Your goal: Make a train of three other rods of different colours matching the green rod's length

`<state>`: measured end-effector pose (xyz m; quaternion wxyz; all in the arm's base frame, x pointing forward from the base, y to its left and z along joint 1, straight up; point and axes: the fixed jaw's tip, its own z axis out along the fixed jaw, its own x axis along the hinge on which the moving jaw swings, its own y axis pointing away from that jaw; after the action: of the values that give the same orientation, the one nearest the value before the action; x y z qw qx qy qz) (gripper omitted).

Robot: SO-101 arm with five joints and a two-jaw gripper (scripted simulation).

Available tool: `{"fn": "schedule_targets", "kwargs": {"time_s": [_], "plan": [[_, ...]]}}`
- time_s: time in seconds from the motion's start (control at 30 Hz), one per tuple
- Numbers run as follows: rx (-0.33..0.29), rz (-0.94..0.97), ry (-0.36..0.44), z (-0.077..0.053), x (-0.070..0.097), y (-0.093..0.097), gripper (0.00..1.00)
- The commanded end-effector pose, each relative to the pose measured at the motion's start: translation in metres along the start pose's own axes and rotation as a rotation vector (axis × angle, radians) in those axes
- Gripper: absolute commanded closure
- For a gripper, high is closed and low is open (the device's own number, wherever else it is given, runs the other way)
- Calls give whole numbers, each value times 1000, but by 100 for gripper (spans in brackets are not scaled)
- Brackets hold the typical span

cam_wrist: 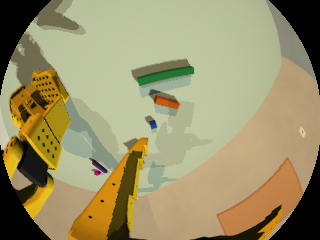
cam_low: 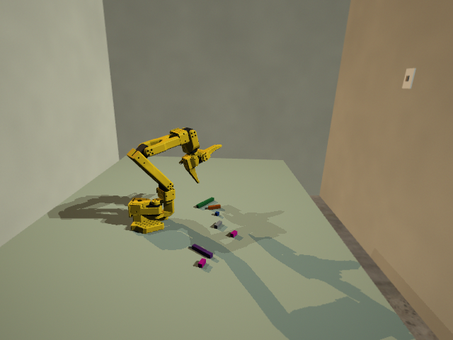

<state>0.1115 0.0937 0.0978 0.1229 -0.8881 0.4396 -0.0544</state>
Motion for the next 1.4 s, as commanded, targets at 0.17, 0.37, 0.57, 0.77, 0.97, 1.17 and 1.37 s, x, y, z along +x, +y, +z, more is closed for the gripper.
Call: {"fn": "schedule_targets", "kwargs": {"time_s": [0.17,0.37,0.57,0.77,0.97,1.17,1.37], "plan": [[59,1,-3,-8,0,-7,0],[59,1,-3,-8,0,-7,0],[59,1,-3,-8,0,-7,0],[59,1,-3,-8,0,-7,0],[59,1,-3,-8,0,-7,0],[59,1,-3,-8,0,-7,0],[59,17,2,-8,3,-8,0]]}}
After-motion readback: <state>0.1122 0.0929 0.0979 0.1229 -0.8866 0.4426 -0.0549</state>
